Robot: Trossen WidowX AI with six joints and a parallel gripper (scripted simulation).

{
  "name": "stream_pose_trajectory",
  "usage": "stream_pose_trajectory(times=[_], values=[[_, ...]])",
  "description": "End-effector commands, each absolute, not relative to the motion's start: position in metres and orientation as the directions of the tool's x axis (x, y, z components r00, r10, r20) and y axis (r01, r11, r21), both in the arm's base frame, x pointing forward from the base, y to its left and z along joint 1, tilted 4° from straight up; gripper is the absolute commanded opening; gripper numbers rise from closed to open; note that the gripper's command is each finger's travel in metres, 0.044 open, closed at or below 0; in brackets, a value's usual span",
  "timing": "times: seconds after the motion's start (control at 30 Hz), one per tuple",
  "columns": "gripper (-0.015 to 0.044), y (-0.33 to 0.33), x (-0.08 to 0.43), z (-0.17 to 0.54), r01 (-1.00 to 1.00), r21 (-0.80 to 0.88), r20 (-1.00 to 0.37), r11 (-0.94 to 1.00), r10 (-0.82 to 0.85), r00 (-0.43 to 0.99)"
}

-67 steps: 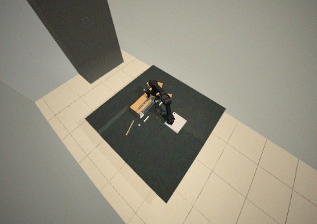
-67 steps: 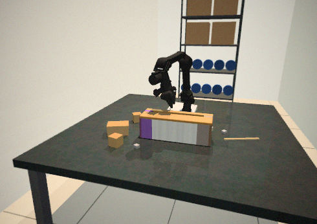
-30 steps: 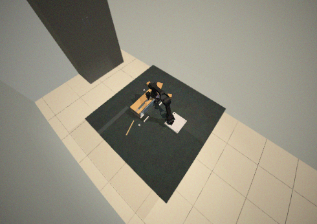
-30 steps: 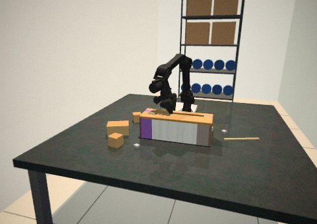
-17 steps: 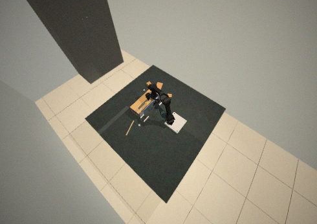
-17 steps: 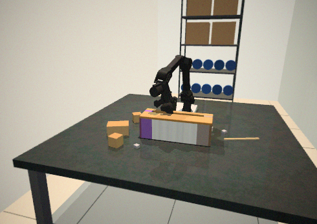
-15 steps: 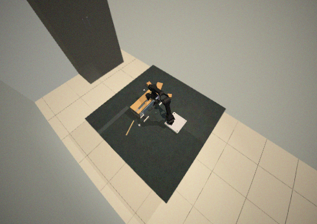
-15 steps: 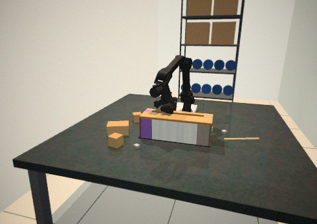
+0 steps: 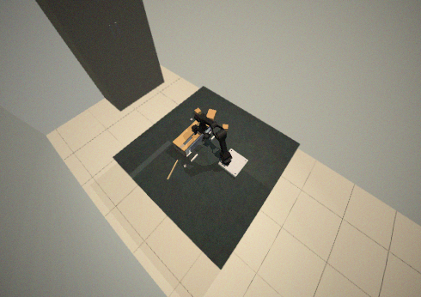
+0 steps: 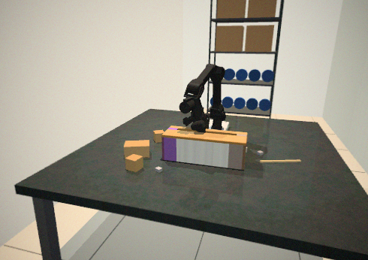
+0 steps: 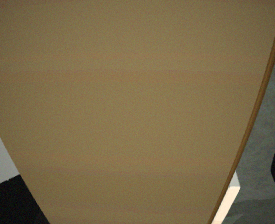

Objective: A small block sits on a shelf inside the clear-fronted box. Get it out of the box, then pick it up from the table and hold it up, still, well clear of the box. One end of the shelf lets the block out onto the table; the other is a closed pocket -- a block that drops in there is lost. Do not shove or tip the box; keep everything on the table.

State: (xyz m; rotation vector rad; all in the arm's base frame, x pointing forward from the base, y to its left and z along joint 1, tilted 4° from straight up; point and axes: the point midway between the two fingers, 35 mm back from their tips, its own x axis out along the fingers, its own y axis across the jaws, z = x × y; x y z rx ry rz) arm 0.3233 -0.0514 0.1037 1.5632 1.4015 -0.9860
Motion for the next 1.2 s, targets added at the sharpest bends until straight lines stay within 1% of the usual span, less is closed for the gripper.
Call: stream_pose_trajectory(times=[0.0,1.17], values=[[0.04,-0.04,0.323,0.104,0.996,0.061,-0.922,-0.069,0.379,0.083],[0.04,0.053,0.33,0.11,0.996,0.061,-0.919,-0.069,0.386,0.084]])
